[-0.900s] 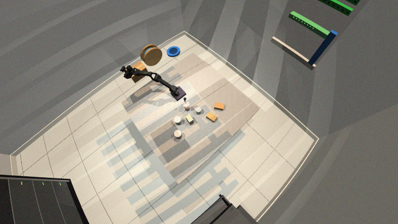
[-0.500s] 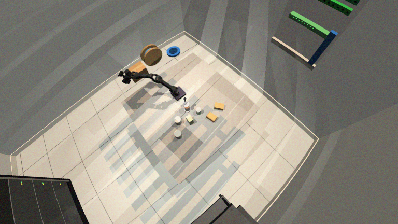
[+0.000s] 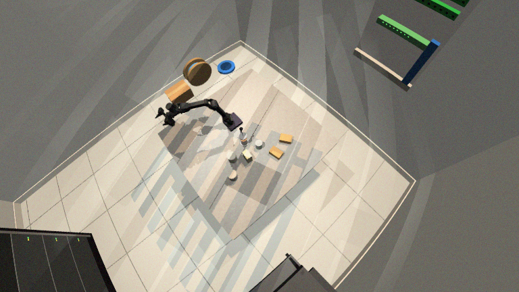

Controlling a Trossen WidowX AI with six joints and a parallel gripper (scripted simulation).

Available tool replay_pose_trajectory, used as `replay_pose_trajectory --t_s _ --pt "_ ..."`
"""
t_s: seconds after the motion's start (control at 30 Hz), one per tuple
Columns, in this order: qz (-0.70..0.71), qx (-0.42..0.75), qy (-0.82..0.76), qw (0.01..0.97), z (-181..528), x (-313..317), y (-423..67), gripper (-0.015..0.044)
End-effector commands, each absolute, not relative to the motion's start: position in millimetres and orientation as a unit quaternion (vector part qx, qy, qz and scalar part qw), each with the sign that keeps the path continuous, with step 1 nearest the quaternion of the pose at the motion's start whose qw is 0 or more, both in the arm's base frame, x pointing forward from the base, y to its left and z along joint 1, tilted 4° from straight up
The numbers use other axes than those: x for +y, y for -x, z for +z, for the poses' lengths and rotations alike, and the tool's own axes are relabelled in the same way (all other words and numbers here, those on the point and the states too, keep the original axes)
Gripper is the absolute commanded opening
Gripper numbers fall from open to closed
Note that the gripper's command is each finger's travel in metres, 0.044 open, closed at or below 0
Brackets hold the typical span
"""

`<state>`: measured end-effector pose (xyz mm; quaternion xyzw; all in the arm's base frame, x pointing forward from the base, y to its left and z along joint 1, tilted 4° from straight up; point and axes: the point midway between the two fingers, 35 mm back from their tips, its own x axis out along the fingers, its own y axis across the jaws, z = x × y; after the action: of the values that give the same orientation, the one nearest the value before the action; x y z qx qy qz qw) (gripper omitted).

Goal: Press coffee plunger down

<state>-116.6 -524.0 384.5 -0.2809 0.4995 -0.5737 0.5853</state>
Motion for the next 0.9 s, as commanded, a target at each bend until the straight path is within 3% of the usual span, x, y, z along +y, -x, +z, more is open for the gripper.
replay_pose_trajectory --t_s 0.0,0.5,0.87 --pt "-0.551 0.465 0.283 0.632 394.1 -506.4 56.4 0.0440" --pt "-0.409 0.317 0.231 0.824 415.2 -353.0 -155.5 0.0440" --pt "-0.228 0.235 0.141 0.934 402.3 -173.0 -220.8 0.0440"
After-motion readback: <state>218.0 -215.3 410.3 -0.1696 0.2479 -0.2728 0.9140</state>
